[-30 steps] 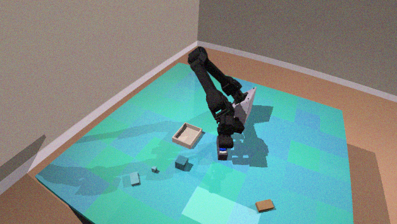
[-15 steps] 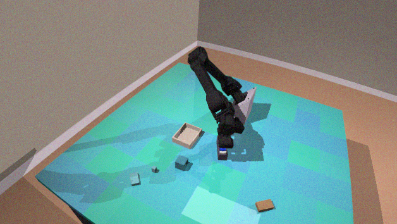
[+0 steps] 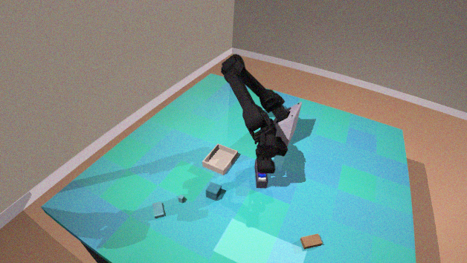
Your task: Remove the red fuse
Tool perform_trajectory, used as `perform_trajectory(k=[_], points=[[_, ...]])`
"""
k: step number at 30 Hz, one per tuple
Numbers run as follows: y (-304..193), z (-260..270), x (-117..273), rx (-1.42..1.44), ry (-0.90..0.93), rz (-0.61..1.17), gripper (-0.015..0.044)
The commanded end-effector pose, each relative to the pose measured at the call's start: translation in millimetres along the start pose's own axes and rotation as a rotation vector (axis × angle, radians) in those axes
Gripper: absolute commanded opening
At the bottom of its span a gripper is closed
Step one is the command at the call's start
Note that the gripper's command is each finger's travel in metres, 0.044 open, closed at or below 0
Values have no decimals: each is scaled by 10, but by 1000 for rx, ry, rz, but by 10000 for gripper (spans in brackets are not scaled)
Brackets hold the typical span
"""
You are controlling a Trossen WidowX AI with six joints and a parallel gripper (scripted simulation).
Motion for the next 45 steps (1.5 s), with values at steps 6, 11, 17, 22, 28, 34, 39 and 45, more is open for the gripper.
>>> perform_trajectory(k=[6, 11, 17, 22, 28, 34, 39, 45], points=[[-2, -4, 57, -4, -3, -3, 0], [-2, -5, 82, -4, -3, -2, 0], [-2, -6, 111, -3, -3, -2, 0], [-2, -6, 136, -3, -3, -2, 0], [-1, -6, 165, -3, -3, -2, 0], [-1, -6, 194, -2, -3, -2, 0], [-1, -5, 218, -2, -3, -2, 0], [0, -5, 247, -2, -3, -2, 0]])
Point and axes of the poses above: the point midway between the two fingers, 35 mm back from their tips, its own x axis back along the fingers, its own z axis across the jaws, y = z × x, the point moved 7 cm from there along x, back along the fingers, and after that the axes turned 5 degrees about x, right-handed, at the moved point
